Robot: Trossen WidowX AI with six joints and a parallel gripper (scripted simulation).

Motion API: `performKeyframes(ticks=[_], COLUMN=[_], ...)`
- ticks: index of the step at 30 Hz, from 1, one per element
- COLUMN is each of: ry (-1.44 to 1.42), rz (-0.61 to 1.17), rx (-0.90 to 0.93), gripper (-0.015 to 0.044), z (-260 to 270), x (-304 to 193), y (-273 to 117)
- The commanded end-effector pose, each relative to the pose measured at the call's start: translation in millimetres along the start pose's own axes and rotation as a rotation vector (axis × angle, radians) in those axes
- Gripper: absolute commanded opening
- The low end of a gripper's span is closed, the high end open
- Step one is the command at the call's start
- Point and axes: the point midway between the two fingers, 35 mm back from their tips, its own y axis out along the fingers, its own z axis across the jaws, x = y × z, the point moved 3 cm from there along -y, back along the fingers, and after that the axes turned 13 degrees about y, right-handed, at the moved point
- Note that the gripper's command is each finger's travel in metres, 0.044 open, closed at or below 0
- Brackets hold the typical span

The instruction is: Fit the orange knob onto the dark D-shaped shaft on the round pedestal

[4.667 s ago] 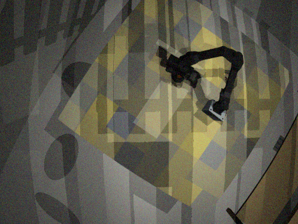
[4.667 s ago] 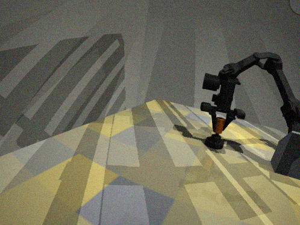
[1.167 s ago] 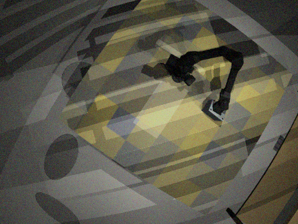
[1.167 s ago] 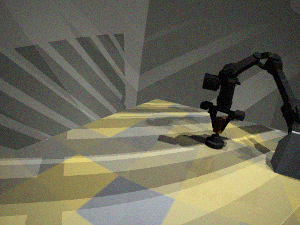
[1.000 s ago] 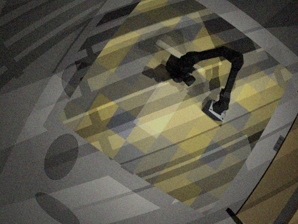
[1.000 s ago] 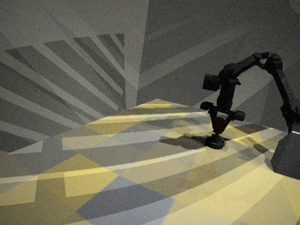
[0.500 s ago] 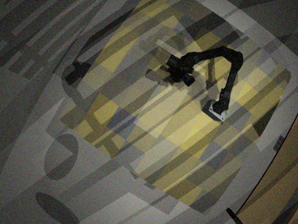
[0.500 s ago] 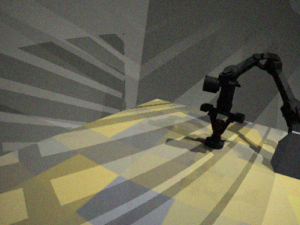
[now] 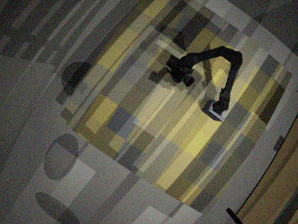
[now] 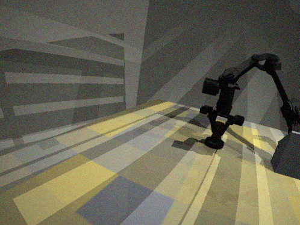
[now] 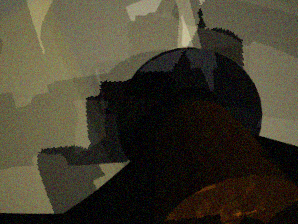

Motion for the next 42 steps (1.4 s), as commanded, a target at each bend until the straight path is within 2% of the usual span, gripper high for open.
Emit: performKeyframes(ticks=[1,2,19,25,31,42], ry=[0.0,0.0,0.0,0.0,-0.001,-0.001], rz=[0.001,0.001,0.001,0.002,0.004,0.004], rx=[0.0,0.0,0.0,0.0,-0.002,-0.002], gripper=[0.0,0.0,0.044,0.044,0.044,0.044], z=[0.1,0.1,0.1,0.5,0.4,1.8], x=[-0.1,-0.1,-0.1,-0.5,-1.1,-4.7], y=[-0.6,-0.6,-0.6,-3.5,-93.0,-96.2])
